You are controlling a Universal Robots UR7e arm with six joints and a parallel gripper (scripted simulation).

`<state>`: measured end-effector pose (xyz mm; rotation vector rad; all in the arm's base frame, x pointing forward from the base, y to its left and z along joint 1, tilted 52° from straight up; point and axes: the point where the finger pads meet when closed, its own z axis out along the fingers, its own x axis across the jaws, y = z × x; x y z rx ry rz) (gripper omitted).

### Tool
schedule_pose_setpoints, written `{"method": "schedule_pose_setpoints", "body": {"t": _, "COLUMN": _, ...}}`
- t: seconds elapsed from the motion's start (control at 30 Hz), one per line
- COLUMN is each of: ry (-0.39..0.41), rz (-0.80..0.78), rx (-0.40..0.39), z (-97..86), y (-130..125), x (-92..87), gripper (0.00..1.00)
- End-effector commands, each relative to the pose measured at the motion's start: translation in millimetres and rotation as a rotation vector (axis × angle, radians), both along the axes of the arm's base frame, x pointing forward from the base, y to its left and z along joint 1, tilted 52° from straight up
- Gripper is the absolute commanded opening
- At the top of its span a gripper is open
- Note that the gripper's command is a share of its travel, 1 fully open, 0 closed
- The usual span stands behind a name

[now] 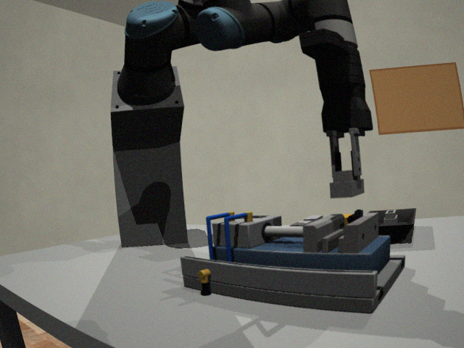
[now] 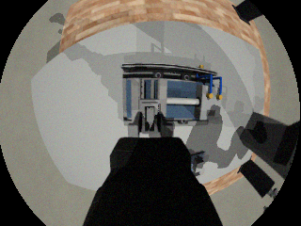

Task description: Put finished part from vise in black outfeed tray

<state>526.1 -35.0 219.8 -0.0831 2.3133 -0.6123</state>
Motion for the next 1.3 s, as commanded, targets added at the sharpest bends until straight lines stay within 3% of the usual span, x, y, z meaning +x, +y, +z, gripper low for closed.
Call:
{"method": "schedule_pose_setpoints", "body": {"t": 0.0, "ry": 0.001, "rz": 0.004, "rx": -0.005, "z": -5.9, "y": 12, "x": 1.2, "gripper": 0.00}}
{"method": "schedule_pose_setpoints", "body": {"t": 0.13, "ry": 0.002, "rz": 0.006, "rx": -0.007, "z": -9.6, "y": 20, "x": 1.8, "gripper": 0.00}}
{"method": "schedule_pose_setpoints", "body": {"t": 0.63, "ry": 0.014, "rz": 0.030, "rx": -0.034, "z": -47.3, "y": 91, "x": 7.6, "gripper": 0.00}}
{"method": "schedule_pose_setpoints", "body": {"t": 0.7, "ry": 0.014, "rz": 0.030, "rx": -0.034, "z": -47.3, "y": 91, "x": 7.6, "gripper": 0.00}}
{"method": "schedule_pose_setpoints", "body": {"t": 1.2, "ry": 0.032, "rz": 0.056, "rx": -0.062, "z": -94.1, "y": 178, "x": 18.3, "gripper": 0.00}}
{"method": "schedule_pose_setpoints", "body": {"t": 1.27, "ry": 0.032, "rz": 0.056, "rx": -0.062, "z": -94.1, "y": 178, "x": 18.3, "gripper": 0.00}}
